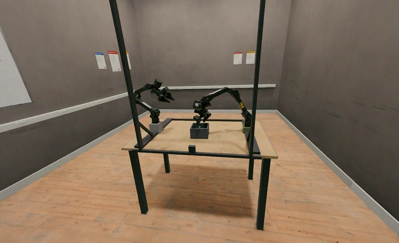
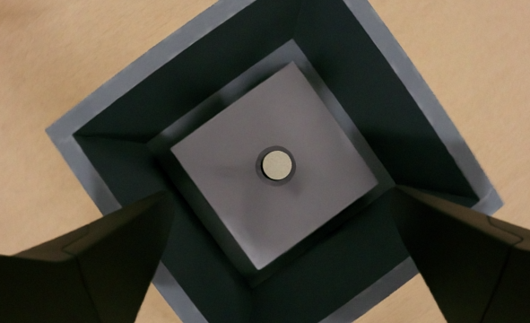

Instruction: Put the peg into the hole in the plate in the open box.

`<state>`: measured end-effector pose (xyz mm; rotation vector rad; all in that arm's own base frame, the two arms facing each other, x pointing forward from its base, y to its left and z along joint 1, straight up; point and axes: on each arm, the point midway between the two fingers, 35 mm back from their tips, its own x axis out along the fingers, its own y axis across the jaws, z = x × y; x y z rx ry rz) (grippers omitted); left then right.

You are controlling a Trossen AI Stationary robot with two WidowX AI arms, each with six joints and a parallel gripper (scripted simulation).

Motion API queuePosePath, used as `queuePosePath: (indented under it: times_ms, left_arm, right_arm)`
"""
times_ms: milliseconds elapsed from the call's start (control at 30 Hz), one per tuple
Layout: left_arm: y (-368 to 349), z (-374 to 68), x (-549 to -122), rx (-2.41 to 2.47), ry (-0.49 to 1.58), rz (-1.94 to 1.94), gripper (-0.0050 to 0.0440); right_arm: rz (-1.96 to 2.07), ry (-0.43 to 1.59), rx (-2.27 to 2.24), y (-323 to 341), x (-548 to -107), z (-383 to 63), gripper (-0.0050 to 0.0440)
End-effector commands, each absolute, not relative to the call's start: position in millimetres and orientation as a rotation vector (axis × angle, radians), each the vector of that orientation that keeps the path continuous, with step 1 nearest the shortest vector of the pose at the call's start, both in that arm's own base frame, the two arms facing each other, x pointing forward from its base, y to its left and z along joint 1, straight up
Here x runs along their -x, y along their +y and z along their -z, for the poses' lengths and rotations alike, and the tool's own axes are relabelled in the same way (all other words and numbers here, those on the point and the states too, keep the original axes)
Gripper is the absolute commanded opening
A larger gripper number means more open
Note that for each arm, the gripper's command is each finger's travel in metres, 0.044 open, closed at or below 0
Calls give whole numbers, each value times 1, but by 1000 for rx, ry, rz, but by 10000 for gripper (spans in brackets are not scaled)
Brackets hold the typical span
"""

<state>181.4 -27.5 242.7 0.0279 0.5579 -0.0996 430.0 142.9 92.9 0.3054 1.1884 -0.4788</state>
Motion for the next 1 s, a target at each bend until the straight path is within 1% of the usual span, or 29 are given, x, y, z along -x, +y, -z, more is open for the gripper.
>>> queuePosePath:
  times_ms: [0,167,233,433,600,967]
  left_arm:
    - [-28,-247,-181,-26,549,99,440]
    - [-28,-247,-181,-26,549,99,440]
    - [-28,-247,-181,-26,549,99,440]
    - [-28,-247,-181,-26,549,99,440]
    - [-28,-247,-181,-26,549,99,440]
    - [-28,-247,-181,-26,549,99,440]
  right_arm:
    - [398,1173,-284,138,-429,-110,440]
    - [175,1191,-130,129,-427,-115,440]
    - [175,1191,-130,129,-427,-115,440]
    - [-76,1191,45,119,-425,-121,440]
    - [-202,1184,134,113,-424,-125,440]
    - [-253,1175,168,114,-425,-127,440]
